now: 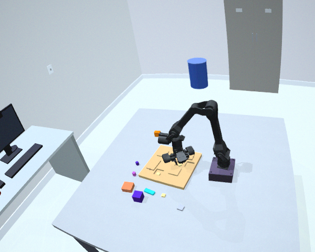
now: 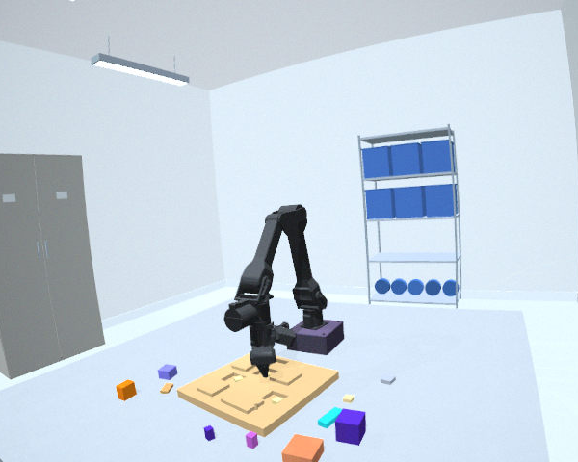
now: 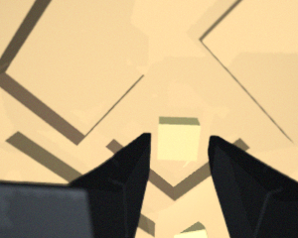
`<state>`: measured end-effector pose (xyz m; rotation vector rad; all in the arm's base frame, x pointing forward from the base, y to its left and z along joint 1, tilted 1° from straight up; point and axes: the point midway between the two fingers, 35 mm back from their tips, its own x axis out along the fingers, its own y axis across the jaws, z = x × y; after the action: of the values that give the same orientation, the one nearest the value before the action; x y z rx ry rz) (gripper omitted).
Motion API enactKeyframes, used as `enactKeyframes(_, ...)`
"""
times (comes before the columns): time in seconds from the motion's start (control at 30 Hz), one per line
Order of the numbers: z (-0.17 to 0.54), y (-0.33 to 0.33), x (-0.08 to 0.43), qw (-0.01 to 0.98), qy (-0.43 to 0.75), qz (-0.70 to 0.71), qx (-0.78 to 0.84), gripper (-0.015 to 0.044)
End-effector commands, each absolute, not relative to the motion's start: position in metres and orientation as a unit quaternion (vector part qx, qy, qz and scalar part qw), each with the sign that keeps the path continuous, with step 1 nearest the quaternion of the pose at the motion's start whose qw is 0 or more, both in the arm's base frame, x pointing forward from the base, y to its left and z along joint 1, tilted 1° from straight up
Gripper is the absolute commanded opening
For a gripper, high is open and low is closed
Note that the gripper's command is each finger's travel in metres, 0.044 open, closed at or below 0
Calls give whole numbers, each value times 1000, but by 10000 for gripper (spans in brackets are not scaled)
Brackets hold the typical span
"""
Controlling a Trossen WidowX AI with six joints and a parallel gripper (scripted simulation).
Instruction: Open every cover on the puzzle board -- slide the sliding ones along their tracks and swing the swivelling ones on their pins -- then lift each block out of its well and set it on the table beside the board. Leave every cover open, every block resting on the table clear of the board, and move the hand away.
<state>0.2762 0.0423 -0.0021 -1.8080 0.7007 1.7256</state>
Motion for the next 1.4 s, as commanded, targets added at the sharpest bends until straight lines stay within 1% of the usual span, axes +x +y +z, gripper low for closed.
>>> enactKeyframes(0.0,-5,42,275,267,262,642,-669,144)
enactKeyframes(0.33,-3,42,276,269,260,641,-670,80)
enactKeyframes(1.37,31,43,275,268,261,642,-670,80)
